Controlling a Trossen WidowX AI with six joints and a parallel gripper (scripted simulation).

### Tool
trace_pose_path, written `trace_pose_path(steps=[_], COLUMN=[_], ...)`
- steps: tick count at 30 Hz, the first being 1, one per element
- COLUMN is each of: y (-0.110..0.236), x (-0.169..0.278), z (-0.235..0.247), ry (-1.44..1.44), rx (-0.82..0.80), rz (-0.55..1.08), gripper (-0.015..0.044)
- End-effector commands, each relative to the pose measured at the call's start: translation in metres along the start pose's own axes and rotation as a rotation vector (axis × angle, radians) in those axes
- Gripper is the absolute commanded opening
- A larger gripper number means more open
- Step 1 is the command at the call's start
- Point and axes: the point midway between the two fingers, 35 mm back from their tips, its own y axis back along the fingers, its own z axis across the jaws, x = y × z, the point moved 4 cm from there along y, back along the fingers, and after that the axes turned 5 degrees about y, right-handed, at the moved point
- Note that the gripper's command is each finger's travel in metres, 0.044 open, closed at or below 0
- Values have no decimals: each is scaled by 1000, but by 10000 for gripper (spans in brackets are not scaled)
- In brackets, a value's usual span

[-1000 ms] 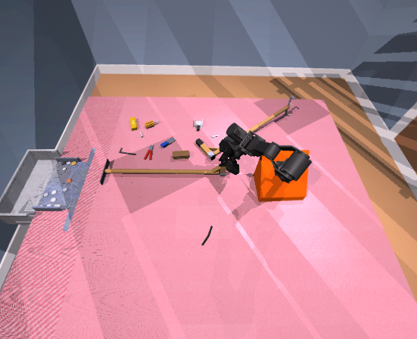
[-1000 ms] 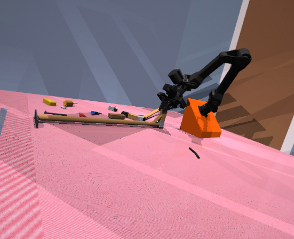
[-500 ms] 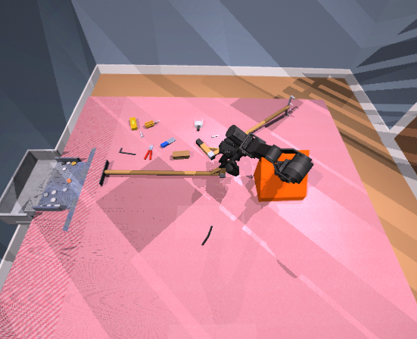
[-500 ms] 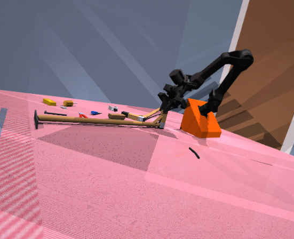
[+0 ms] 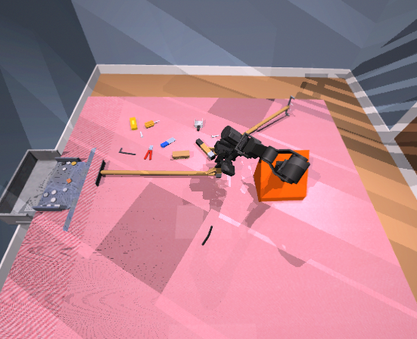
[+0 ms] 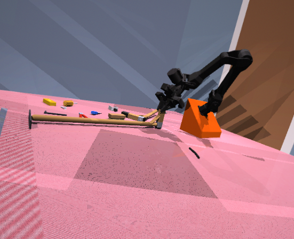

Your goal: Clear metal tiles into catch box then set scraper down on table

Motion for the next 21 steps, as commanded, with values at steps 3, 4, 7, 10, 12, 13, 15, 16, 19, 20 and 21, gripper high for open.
trace_pose_path(steps=[3,4,7,10,12,13,15,16,19,20,21], y=[-5,-6,-9,-11,-13,-14,-16,-17,-19,-20,-21], x=[-13,-14,-18,-22,-24,-26,-28,-29,-33,-34,-36], z=[-2,-2,-2,-2,-2,-2,-2,-2,-2,-2,-2], ry=[8,8,9,9,9,9,9,9,10,10,10], rx=[8,8,7,7,7,7,7,7,6,6,6], rz=[-10,-10,-10,-11,-11,-11,-11,-11,-12,-12,-12], gripper=[0,0,0,0,0,0,0,0,0,0,0])
